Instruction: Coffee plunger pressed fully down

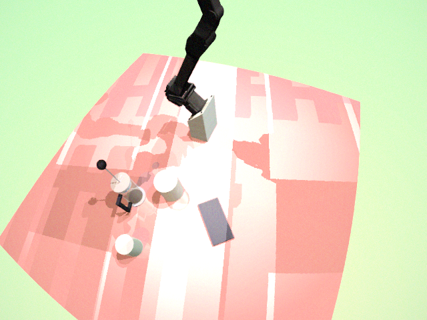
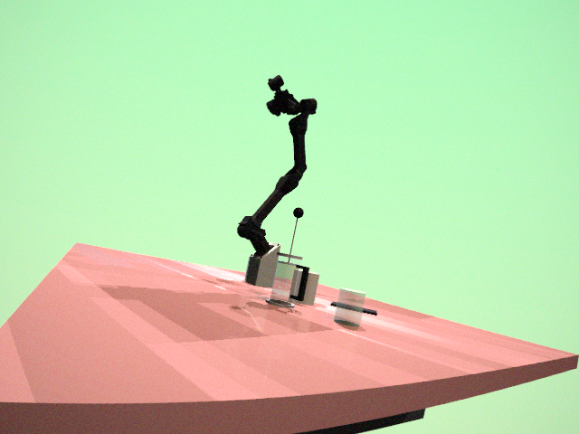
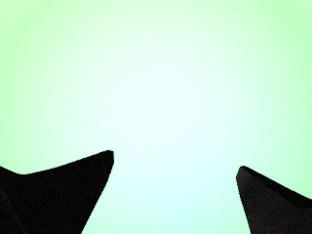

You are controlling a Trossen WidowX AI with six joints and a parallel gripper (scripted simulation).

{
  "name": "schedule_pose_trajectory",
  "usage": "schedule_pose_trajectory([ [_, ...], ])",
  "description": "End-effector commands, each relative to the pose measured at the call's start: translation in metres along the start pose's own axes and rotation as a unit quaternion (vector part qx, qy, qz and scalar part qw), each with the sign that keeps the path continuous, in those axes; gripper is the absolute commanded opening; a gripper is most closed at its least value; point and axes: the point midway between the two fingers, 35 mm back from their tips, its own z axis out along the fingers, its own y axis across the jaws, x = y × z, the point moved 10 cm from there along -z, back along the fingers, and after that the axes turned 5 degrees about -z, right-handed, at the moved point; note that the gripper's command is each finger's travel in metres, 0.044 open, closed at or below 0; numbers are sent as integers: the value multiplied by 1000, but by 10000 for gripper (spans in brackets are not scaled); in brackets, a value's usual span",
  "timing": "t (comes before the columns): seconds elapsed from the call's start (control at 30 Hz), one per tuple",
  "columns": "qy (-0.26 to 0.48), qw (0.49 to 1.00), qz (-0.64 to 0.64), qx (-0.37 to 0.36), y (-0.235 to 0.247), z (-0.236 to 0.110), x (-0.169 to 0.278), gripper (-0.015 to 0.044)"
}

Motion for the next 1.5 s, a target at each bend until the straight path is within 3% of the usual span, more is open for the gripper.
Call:
schedule_pose_trajectory([
  [0.0,-1,1000,-2,2,-1,1,-1,426],
  [0.53,-124,973,-158,116,-63,74,-109,440],
  [0.73,-163,936,-225,214,-107,94,-173,440],
  [0.97,-191,880,-282,331,-161,94,-243,440],
  [1.27,-186,842,-300,409,-197,80,-280,440],
  [1.47,-168,786,-342,487,-232,58,-312,440],
])
